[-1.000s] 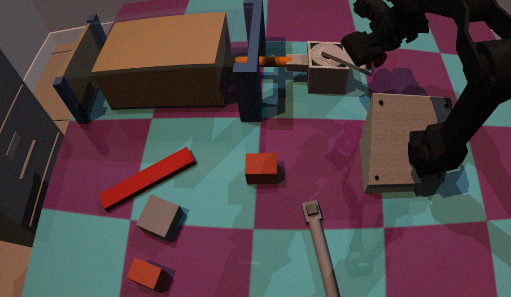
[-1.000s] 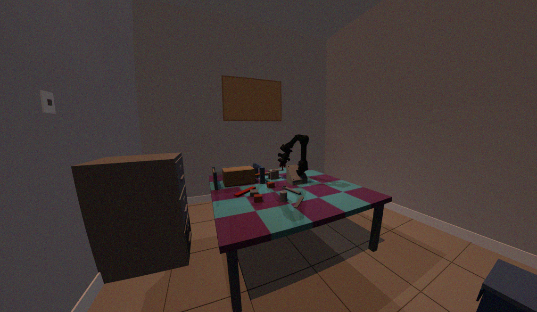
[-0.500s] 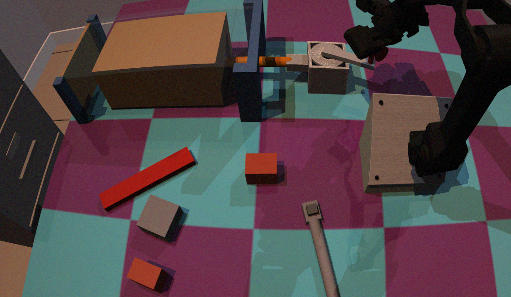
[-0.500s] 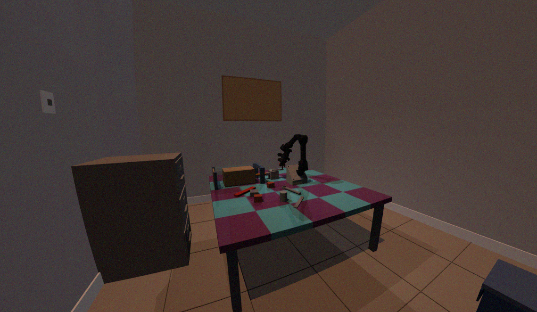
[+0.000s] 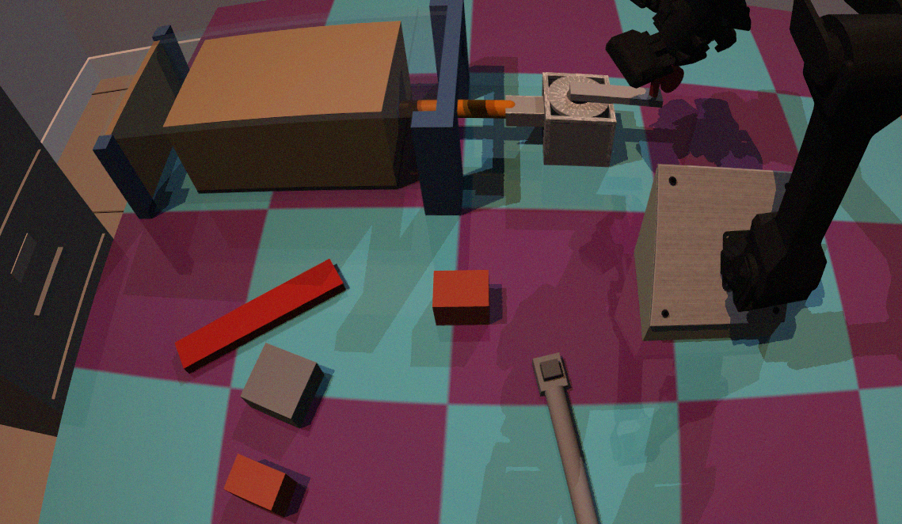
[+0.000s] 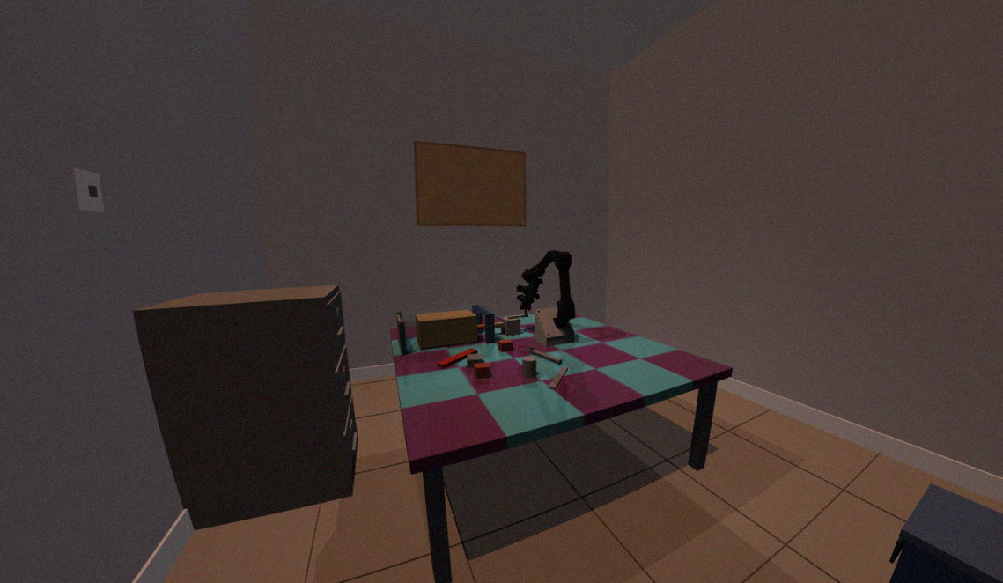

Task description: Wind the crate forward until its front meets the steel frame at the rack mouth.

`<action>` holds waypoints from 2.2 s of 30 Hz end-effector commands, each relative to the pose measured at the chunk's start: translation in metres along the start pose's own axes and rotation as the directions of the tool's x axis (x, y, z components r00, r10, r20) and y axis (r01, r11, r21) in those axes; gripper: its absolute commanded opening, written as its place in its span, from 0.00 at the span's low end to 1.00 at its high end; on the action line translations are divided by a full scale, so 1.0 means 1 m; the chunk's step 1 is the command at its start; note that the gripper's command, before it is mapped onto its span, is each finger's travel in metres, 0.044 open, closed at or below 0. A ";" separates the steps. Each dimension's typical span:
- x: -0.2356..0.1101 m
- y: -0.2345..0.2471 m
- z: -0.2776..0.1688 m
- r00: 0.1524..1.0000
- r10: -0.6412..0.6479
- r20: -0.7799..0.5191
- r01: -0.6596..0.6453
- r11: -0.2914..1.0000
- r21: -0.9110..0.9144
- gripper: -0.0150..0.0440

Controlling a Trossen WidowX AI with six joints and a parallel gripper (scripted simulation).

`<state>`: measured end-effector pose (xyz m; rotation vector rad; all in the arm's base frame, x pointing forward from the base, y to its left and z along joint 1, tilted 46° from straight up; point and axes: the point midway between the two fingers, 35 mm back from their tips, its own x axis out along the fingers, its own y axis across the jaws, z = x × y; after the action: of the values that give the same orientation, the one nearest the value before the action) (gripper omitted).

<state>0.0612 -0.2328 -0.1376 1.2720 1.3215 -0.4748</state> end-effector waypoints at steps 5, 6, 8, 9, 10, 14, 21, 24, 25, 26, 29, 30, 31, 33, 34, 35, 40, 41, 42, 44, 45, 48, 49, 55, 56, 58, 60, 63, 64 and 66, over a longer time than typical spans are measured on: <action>0.011 -0.011 0.023 1.000 -0.012 0.008 0.012 1.000 -0.014 0.25; 0.013 -0.012 0.028 1.000 -0.012 0.008 0.012 1.000 -0.014 0.25; 0.015 -0.014 0.034 1.000 -0.012 0.009 0.012 1.000 -0.014 0.25; 0.016 -0.014 0.035 1.000 -0.012 0.009 0.012 1.000 -0.014 0.25; 0.017 -0.015 0.037 1.000 -0.012 0.009 0.012 1.000 -0.014 0.25; 0.019 -0.015 0.043 1.000 -0.012 0.009 0.012 1.000 -0.014 0.25; 0.024 -0.015 0.053 1.000 -0.012 0.010 0.012 1.000 -0.015 0.25; 0.026 -0.015 0.058 1.000 -0.011 0.011 0.012 1.000 -0.015 0.25; 0.026 -0.015 0.059 1.000 -0.011 0.011 0.012 1.000 -0.015 0.25; 0.027 -0.015 0.061 1.000 -0.011 0.011 0.012 1.000 -0.015 0.25; 0.029 -0.014 0.065 1.000 -0.011 0.011 0.011 1.000 -0.015 0.25; 0.030 -0.013 0.067 1.000 -0.011 0.011 0.011 1.000 -0.015 0.25; 0.030 -0.013 0.068 1.000 -0.011 0.011 0.011 1.000 -0.015 0.25; 0.031 -0.012 0.071 1.000 -0.011 0.012 0.011 1.000 -0.016 0.25; 0.032 -0.012 0.072 1.000 -0.011 0.012 0.011 1.000 -0.016 0.25; 0.033 -0.012 0.074 1.000 -0.011 0.012 0.011 1.000 -0.016 0.25; 0.036 -0.009 0.081 1.000 -0.011 0.012 0.011 1.000 -0.016 0.25; 0.036 -0.008 0.082 1.000 -0.010 0.012 0.011 1.000 -0.016 0.25; 0.037 -0.008 0.084 1.000 -0.010 0.013 0.011 1.000 -0.016 0.25; 0.038 -0.006 0.087 1.000 -0.010 0.013 0.010 1.000 -0.016 0.25; 0.039 -0.006 0.088 1.000 -0.010 0.013 0.010 1.000 -0.016 0.25; 0.041 -0.003 0.092 1.000 -0.010 0.013 0.010 1.000 -0.017 0.25; 0.041 -0.003 0.093 1.000 -0.010 0.013 0.010 1.000 -0.017 0.25; 0.045 0.002 0.101 1.000 -0.009 0.014 0.009 1.000 -0.017 0.25; 0.045 0.004 0.102 1.000 -0.009 0.014 0.009 1.000 -0.017 0.25; 0.046 0.006 0.105 1.000 -0.009 0.014 0.009 1.000 -0.017 0.25; 0.047 0.008 0.107 1.000 -0.008 0.014 0.009 1.000 -0.017 0.25; 0.049 0.011 0.110 1.000 -0.008 0.014 0.008 1.000 -0.018 0.25; 0.050 0.012 0.111 1.000 -0.008 0.014 0.008 1.000 -0.018 0.25; 0.051 0.014 0.114 1.000 -0.008 0.014 0.008 1.000 -0.018 0.25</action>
<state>0.1166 -0.3036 -0.1998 1.2628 1.3403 -0.5009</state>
